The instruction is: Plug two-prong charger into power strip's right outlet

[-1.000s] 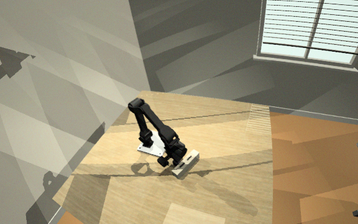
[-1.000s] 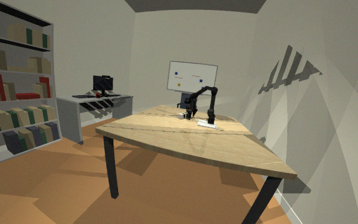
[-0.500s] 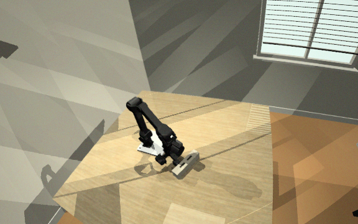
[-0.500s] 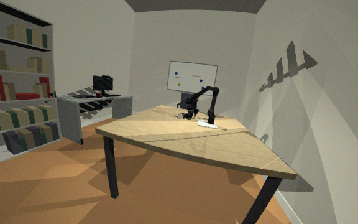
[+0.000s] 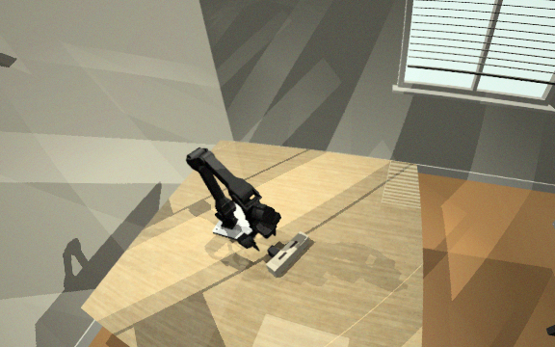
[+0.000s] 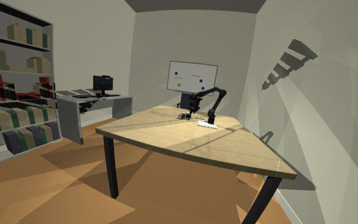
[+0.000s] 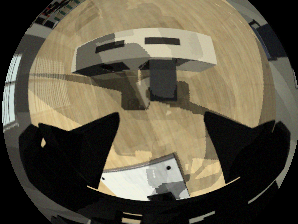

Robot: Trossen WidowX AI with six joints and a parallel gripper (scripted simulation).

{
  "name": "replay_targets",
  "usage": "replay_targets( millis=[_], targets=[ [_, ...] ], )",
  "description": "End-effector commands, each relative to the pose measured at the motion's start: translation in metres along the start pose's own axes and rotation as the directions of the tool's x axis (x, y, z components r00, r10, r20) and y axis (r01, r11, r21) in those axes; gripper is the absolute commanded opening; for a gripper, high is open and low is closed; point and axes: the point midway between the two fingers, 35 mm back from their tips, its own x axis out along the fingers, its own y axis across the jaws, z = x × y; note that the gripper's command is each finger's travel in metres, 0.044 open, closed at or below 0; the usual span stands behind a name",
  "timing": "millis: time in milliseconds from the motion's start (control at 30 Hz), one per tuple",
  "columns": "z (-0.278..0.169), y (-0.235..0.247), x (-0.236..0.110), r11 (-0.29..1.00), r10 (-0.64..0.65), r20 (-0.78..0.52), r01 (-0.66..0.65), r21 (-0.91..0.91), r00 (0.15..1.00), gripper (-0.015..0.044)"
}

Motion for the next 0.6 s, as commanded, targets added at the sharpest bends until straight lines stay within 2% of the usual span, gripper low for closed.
replay_targets(
  millis=[0, 100, 567],
  targets=[
    [0.007, -0.001, -0.023, 1.0, -0.004, 0.192, 0.003, 0.005, 0.981, 0.044],
    [0.011, -0.001, -0.033, 1.0, -0.004, 0.27, 0.002, 0.007, 0.963, 0.044],
    [0.011, -0.001, -0.033, 1.0, -0.004, 0.27, 0.002, 0.007, 0.963, 0.044]
  ],
)
